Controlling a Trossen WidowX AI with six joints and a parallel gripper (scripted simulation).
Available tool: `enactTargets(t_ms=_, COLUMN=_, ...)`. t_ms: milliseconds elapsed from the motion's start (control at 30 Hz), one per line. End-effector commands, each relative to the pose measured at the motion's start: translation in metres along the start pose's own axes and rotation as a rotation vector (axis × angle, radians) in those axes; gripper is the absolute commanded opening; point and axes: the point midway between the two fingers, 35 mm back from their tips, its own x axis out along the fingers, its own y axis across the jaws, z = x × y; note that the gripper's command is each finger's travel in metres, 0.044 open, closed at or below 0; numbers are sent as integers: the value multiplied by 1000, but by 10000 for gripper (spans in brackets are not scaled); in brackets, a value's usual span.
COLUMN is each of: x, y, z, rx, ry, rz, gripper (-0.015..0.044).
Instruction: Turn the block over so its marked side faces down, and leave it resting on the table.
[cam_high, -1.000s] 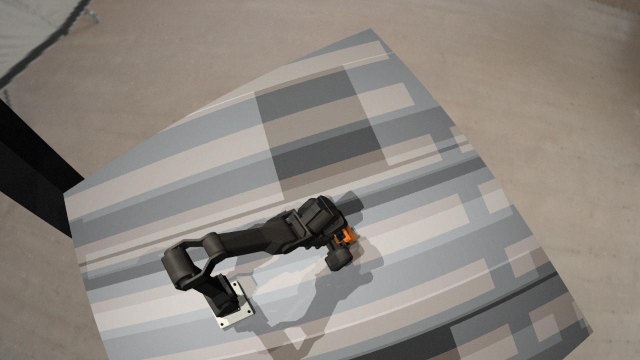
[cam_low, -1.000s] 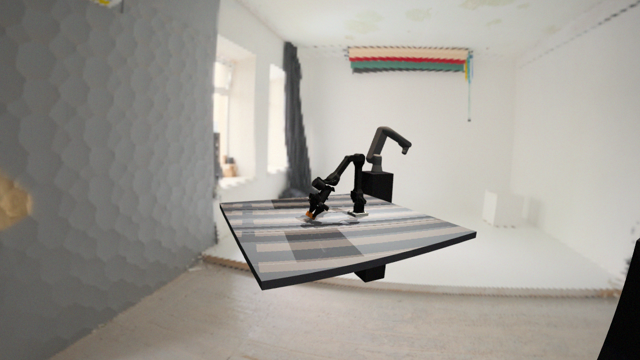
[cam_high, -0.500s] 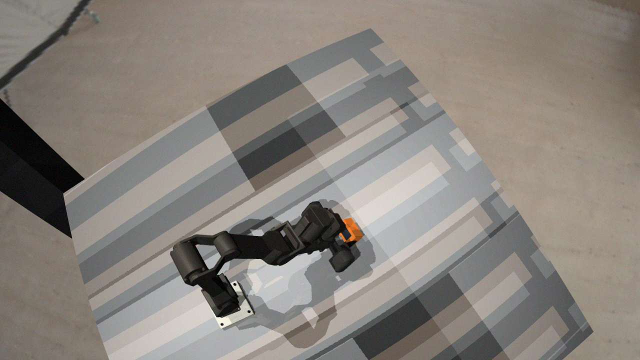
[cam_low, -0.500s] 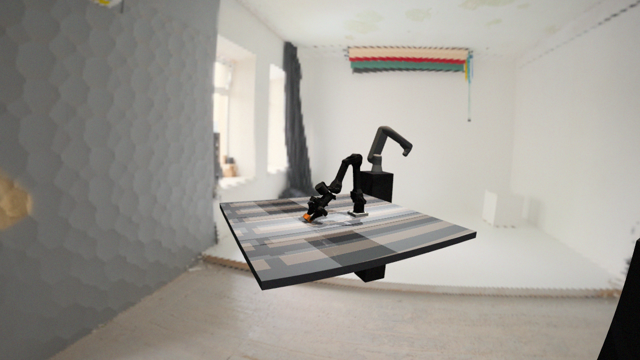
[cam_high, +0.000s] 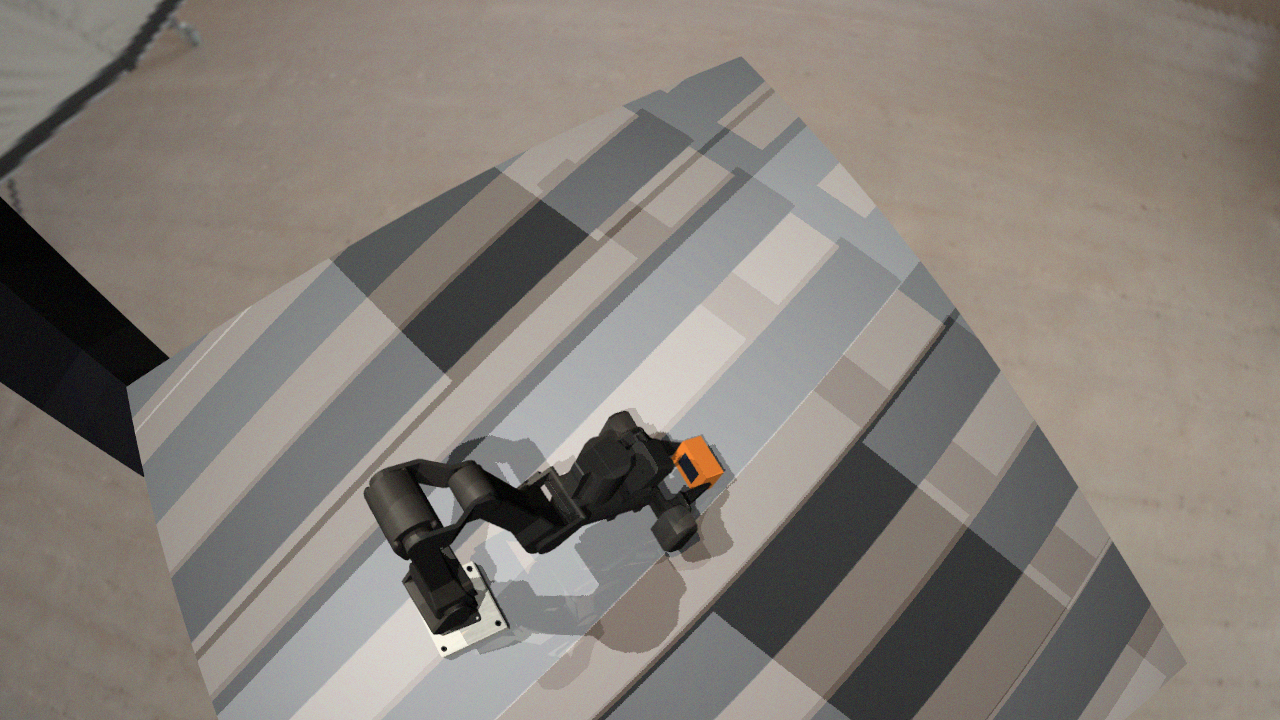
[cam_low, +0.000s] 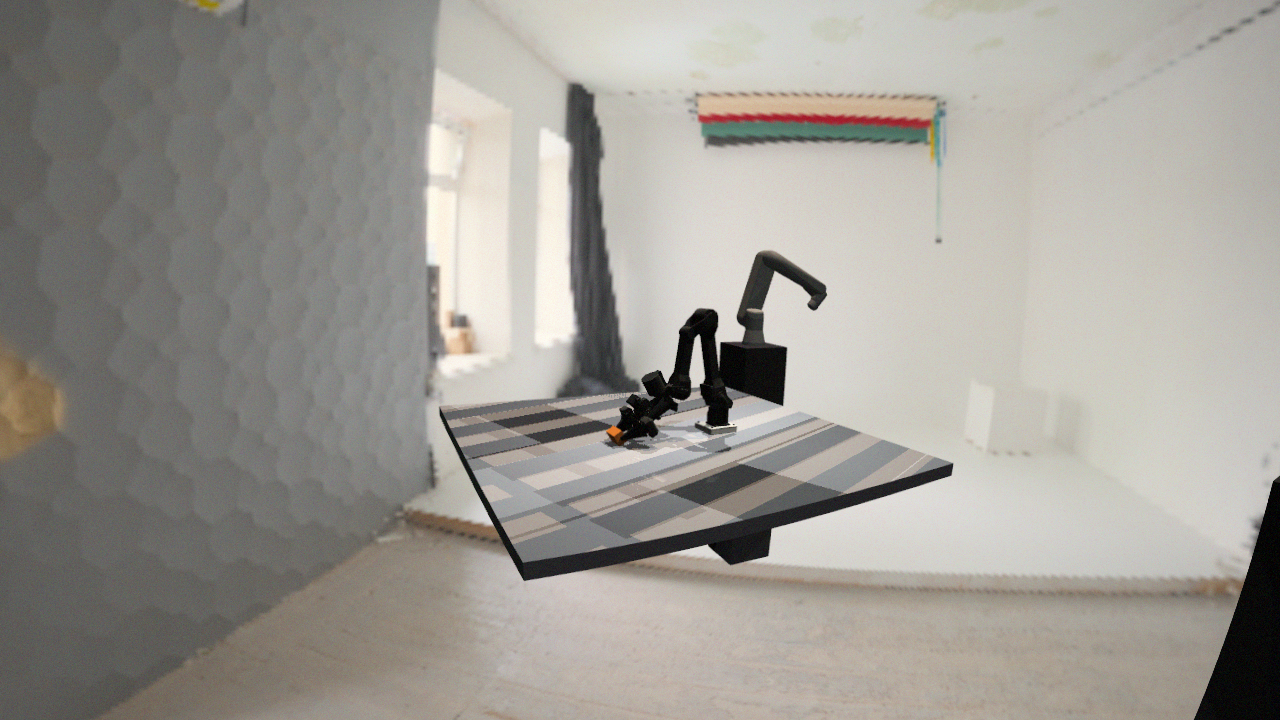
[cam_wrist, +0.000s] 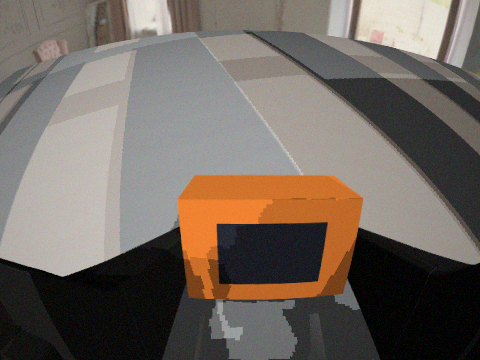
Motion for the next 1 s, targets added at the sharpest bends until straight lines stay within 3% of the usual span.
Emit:
enactTargets(t_ms=0, x=-5, y=-1, z=-6, rx=-1, ry=-37, rz=-4, gripper=0)
enactTargets(t_ms=800, x=-15, y=-1, z=-3, rx=5, ry=-126, rz=-6, gripper=0)
enactTargets(t_ms=967, x=-15, y=-1, z=-3, rx=5, ry=-126, rz=-6, gripper=131)
